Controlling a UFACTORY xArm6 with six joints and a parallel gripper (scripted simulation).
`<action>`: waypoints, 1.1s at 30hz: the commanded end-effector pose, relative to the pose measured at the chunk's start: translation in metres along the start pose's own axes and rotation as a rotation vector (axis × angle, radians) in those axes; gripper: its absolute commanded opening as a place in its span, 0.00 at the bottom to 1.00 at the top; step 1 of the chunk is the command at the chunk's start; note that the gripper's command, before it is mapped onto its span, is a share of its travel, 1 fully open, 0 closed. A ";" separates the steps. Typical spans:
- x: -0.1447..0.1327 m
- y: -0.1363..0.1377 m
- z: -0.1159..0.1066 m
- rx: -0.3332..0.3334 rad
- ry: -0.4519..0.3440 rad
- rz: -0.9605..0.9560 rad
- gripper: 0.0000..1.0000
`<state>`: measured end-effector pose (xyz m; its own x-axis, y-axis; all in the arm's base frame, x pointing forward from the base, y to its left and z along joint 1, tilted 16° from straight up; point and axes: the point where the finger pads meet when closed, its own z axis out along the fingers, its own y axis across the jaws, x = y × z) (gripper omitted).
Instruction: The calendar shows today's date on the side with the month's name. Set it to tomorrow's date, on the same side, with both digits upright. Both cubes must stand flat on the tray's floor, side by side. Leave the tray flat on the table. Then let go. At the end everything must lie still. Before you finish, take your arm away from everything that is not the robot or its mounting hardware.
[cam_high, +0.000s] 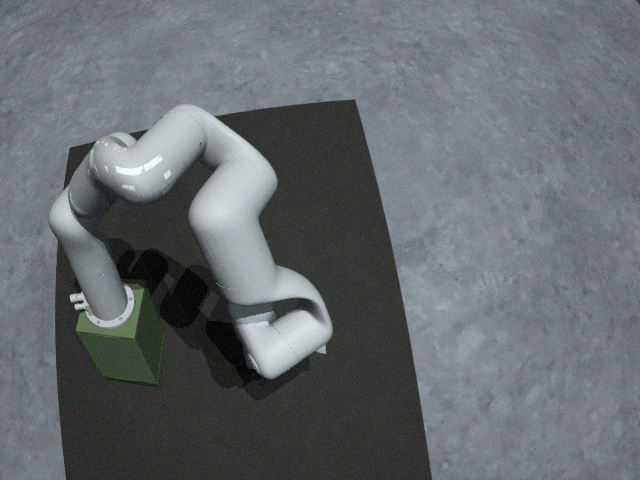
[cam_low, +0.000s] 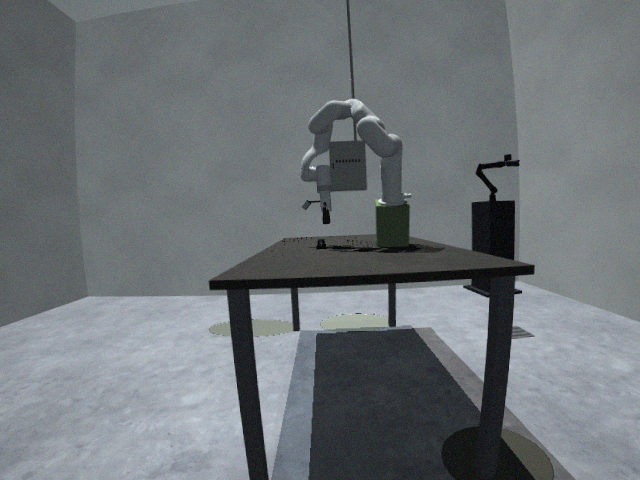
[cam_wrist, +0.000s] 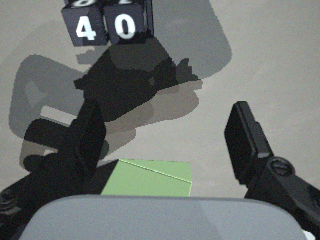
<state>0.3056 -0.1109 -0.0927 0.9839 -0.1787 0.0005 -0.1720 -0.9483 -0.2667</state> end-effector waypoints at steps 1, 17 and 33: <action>0.004 -0.003 0.000 0.011 0.024 -0.172 1.00; 0.014 -0.013 0.002 0.005 0.026 -0.695 1.00; 0.023 -0.024 0.004 -0.001 0.028 -1.179 1.00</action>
<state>0.3293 -0.0926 -0.0910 0.6316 0.7399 0.2316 0.7738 -0.6203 -0.1284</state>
